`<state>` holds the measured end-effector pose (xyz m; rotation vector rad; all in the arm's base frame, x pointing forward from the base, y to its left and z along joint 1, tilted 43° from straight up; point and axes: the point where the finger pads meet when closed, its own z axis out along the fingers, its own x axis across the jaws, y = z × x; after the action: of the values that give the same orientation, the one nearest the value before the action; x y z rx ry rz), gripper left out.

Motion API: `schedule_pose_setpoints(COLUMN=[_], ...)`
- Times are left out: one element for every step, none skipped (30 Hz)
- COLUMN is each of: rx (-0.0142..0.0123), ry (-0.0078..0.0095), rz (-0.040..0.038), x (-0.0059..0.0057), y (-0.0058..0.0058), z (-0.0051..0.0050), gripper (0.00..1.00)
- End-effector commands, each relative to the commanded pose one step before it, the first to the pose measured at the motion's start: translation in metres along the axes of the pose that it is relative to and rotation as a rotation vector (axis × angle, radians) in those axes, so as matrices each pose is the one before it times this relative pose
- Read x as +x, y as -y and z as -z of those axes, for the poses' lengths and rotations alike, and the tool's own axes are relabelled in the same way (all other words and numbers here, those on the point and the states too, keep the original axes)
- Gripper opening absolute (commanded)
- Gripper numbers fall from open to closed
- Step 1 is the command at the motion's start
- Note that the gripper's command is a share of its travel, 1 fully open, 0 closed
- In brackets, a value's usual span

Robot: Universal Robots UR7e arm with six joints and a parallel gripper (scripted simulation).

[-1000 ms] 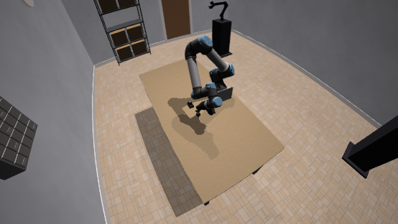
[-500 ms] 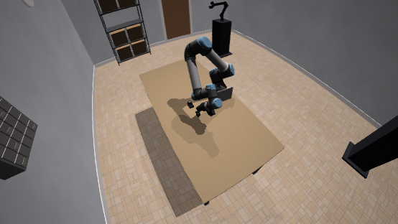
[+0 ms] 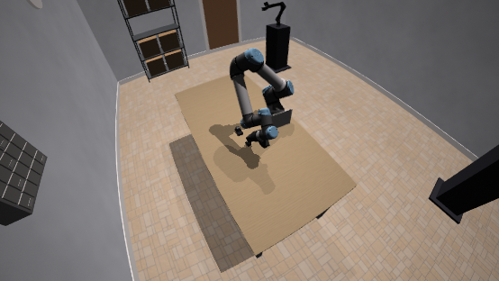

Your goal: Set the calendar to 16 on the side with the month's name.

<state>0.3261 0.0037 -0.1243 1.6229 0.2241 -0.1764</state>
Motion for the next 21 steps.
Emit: schedule_pose_setpoints(rx=[0.00026,0.0,0.0,0.0,0.0,0.0,0.0,0.0,0.0,0.0,0.0,0.0,0.0,0.0,0.0,0.0,0.0,0.0,0.0,0.0,0.0], ry=[-0.0007,0.0,0.0,0.0,0.0,0.0,0.0,0.0,0.0,0.0,0.0,0.0,0.0,0.0,0.0,0.0,0.0,0.0,0.0,0.0,0.0], rz=[-0.00103,0.0,0.0,0.0,0.0,0.0,0.0,0.0,0.0,0.0,0.0,0.0,0.0,0.0,0.0,0.0,0.0,0.0,0.0,0.0,0.0], x=[0.00028,-0.00001,0.00001,0.0,-0.00001,0.00001,0.0,-0.00001,0.0,0.0,0.0,0.0,0.0,0.0,0.0,0.0,0.0,0.0,0.0,0.0,0.0], y=[0.00636,0.00123,0.00118,0.00114,0.00109,0.00103,0.00098,0.00092,0.00086,0.0008,0.00074,0.0,0.0,0.00068,0.00062,0.00055,0.00049,0.00043,0.00037,0.00031,0.00026], z=[-0.00633,-0.00123,-0.00118,-0.00114,-0.00109,-0.00103,-0.00098,-0.00092,-0.00086,-0.0008,-0.00074,0.0,0.0,-0.00068,-0.00062,-0.00055,-0.00049,-0.00043,-0.00037,-0.00032,-0.00026], gripper=[0.87,0.87,0.87,0.87,0.87,0.87,0.87,0.87,0.87,0.87,0.87,0.87,0.87,0.87,0.87,0.87,0.87,0.87,0.87,0.87,0.87])
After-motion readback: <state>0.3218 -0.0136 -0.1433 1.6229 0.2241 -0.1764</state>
